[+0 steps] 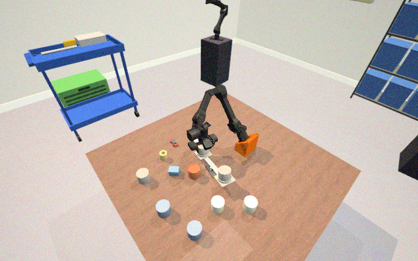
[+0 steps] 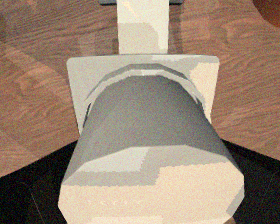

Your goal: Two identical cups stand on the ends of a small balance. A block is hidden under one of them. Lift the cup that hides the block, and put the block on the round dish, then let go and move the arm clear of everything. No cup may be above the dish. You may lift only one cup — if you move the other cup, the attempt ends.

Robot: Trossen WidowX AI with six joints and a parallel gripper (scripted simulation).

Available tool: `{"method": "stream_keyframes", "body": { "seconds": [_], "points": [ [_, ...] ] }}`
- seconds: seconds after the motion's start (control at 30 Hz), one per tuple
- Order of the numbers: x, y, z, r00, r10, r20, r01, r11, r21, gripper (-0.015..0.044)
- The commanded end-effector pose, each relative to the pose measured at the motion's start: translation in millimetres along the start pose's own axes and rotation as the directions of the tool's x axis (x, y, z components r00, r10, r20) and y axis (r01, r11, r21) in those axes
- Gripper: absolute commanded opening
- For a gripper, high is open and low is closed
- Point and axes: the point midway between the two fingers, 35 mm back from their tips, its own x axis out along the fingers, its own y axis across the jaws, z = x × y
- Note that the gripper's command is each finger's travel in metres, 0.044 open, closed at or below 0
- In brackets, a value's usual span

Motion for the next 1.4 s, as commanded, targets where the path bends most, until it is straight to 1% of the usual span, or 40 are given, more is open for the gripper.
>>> {"method": "stream_keyframes", "body": {
  "seconds": [0.0,0.17,1.37],
  "points": [
    [-3,-1,0,1.000,-0.001,-0.001,0.001,1.000,-0.003,0.0124],
    [-9,-2,1,1.000,-0.001,0.001,0.001,1.000,-0.005,0.0000],
    [-54,-7,5,1.000,0.000,0.009,0.000,1.000,-0.025,0.0000]
  ]
}}
